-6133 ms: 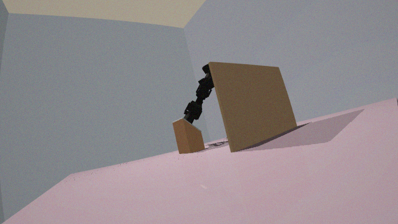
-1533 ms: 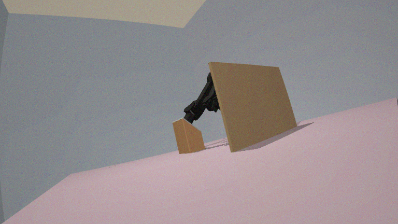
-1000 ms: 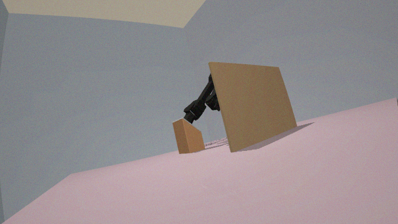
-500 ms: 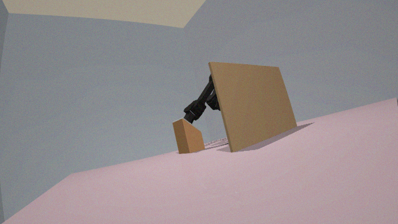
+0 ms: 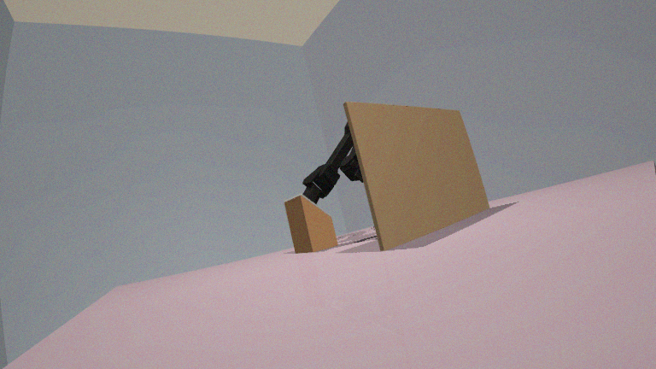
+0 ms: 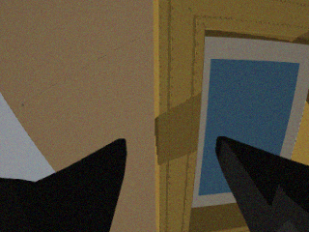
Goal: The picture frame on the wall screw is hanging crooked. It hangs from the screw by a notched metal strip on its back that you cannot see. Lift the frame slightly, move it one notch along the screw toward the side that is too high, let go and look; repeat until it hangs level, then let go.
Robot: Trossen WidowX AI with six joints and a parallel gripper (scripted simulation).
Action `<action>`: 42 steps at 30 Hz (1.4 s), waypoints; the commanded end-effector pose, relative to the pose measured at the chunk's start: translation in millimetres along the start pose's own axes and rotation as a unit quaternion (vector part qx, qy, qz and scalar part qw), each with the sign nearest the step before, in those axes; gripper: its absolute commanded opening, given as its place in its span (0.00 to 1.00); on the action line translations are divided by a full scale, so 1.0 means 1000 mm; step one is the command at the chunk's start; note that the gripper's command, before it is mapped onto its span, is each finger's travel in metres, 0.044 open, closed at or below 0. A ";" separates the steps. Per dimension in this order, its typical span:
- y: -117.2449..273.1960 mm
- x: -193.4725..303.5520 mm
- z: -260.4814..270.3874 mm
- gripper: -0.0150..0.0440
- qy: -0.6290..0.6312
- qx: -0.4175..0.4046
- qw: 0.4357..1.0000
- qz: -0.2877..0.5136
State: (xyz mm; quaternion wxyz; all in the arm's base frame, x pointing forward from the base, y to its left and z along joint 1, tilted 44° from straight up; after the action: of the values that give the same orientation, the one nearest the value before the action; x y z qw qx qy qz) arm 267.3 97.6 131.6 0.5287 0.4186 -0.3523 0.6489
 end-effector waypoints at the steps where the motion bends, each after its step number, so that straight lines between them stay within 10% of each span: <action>1: 0.000 0.000 0.000 0.69 -0.002 0.002 1.000 0.000; 8: -0.001 0.000 -0.001 0.69 -0.002 0.002 1.000 0.000; 14: -0.001 0.000 -0.001 0.43 -0.002 0.002 1.000 0.000; 24: -0.001 0.000 -0.001 0.25 -0.002 0.002 1.000 0.000; 42: 0.000 0.000 0.003 0.25 -0.002 0.002 1.000 0.000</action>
State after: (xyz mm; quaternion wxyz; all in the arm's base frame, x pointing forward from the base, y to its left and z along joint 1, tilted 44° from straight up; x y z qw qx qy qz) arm 267.8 97.0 131.9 0.5268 0.4203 -0.3499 0.6507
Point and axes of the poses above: the point midway between the two fingers, 35 mm back from their tips, its own y axis back along the fingers, its own z axis across the jaws, x = y × z, the point moved 8 cm from there along y, back along the fingers, and after that the axes turned 2 degrees about y, right-handed, at the moved point
